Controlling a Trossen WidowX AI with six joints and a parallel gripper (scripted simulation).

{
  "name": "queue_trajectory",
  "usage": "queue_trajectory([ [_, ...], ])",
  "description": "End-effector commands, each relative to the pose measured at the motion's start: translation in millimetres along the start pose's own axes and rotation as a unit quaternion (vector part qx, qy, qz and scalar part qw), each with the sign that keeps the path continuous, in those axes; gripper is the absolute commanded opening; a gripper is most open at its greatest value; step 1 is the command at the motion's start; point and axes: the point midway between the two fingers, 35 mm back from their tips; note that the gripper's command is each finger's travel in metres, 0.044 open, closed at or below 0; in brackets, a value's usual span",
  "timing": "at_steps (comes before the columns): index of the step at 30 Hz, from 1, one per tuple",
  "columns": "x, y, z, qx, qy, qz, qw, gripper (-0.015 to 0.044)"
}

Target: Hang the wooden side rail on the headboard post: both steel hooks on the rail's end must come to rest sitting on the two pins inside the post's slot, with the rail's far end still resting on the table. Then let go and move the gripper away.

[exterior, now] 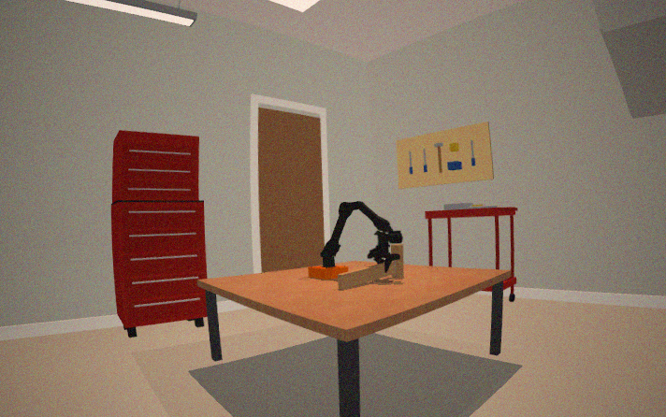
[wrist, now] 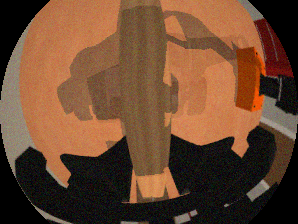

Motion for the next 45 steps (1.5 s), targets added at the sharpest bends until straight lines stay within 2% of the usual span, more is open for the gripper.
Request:
queue_trajectory([
  [1, -1.3, 0.7, -1.3, 0.003, 0.002, 0.002, 1.000, 0.0000],
  [45, -3.3, 3.1, -5.0, 0.003, 0.003, 0.002, 1.000, 0.0000],
])
Point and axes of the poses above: the point midway between the two fingers, 35 mm back from their tips, its own x axis out along the fingers, its own y axis across the jaws, z = x × y, and after that the axes turned 9 degrees about -x, right-handed
